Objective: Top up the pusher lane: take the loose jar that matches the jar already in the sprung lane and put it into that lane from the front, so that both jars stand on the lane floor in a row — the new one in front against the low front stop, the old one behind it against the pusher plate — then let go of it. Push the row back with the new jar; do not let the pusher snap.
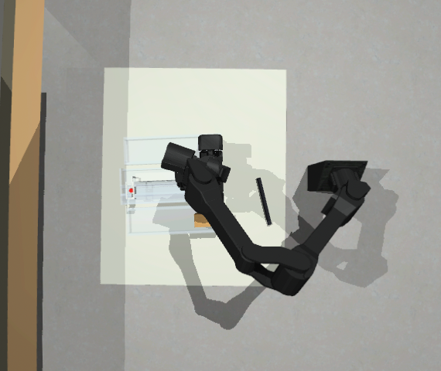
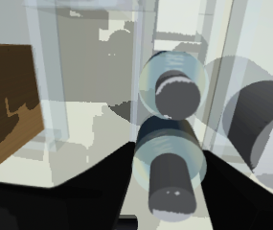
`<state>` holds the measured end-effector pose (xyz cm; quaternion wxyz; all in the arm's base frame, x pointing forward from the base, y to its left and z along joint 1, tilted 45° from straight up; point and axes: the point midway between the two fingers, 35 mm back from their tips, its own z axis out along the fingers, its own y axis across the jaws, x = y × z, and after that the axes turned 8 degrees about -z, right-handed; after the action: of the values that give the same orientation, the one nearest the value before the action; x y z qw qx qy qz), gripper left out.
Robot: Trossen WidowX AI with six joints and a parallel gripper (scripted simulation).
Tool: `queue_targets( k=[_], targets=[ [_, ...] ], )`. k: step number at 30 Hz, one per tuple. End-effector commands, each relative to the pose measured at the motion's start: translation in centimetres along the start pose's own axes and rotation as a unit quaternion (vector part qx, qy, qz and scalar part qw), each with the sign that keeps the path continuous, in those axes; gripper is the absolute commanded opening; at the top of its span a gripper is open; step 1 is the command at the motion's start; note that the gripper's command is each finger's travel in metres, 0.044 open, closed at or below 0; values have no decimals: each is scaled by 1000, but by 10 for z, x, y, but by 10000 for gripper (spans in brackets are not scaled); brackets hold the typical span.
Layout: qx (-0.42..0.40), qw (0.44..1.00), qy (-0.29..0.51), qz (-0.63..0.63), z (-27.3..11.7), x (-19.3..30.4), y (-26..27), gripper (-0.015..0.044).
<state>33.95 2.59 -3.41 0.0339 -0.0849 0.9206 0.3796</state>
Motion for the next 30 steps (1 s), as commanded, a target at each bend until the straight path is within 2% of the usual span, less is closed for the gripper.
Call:
queue_targets(
  k=[1, 30],
  targets=[
    [2, 1000, -12, -8, -3, -10, -1, 0],
    [2, 1000, -12, -8, 5, -10, -1, 0]
  ],
)
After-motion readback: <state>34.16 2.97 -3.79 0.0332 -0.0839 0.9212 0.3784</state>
